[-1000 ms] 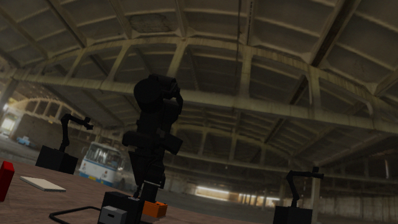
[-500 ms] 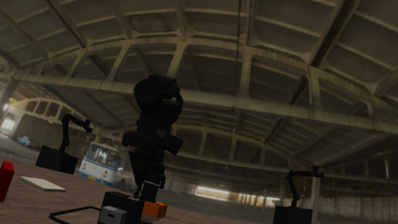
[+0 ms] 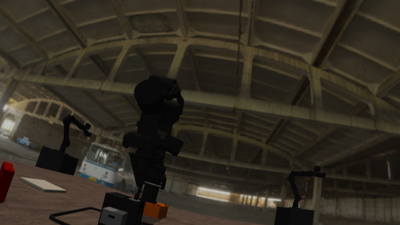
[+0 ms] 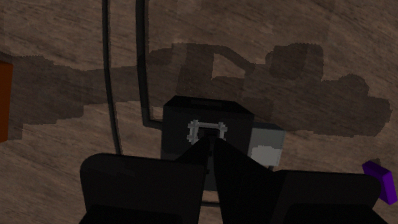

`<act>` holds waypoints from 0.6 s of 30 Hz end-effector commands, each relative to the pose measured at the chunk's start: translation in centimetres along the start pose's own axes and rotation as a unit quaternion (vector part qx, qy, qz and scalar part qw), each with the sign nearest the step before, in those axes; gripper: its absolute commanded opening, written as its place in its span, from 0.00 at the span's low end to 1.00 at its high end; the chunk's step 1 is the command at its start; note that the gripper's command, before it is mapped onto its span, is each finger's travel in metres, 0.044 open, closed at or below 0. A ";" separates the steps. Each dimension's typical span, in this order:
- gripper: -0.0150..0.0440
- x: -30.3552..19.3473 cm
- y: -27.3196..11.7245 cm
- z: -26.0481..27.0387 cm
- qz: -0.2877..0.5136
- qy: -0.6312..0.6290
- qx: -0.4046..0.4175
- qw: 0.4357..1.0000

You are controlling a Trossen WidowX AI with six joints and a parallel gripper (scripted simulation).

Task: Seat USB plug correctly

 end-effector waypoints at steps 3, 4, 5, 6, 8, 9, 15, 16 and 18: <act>0.25 -0.1 0.3 0.0 0.001 -0.001 0.002 1.000; 0.25 -0.1 0.3 0.0 0.001 -0.001 0.002 1.000; 0.25 -0.1 0.3 0.0 0.001 -0.001 0.002 1.000; 0.25 -0.1 0.3 0.0 0.001 -0.001 0.002 1.000; 0.25 -0.1 0.4 0.0 0.001 -0.001 0.002 1.000; 0.25 -0.1 0.4 0.0 0.001 -0.001 0.002 1.000; 0.25 -0.1 0.5 0.0 0.001 -0.001 0.002 1.000; 0.25 -0.1 0.5 0.0 0.001 -0.001 0.002 1.000; 0.25 -0.1 0.5 0.0 0.001 -0.001 0.002 1.000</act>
Point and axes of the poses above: the point midway between the two fingers, 35 mm back from their tips, its own y axis out along the fingers, its own z axis across the jaws, x = y × z, the point moved 6 cm from there along -y, back along the fingers, and after that the axes turned 11 degrees about -y, right-handed, at the moved point
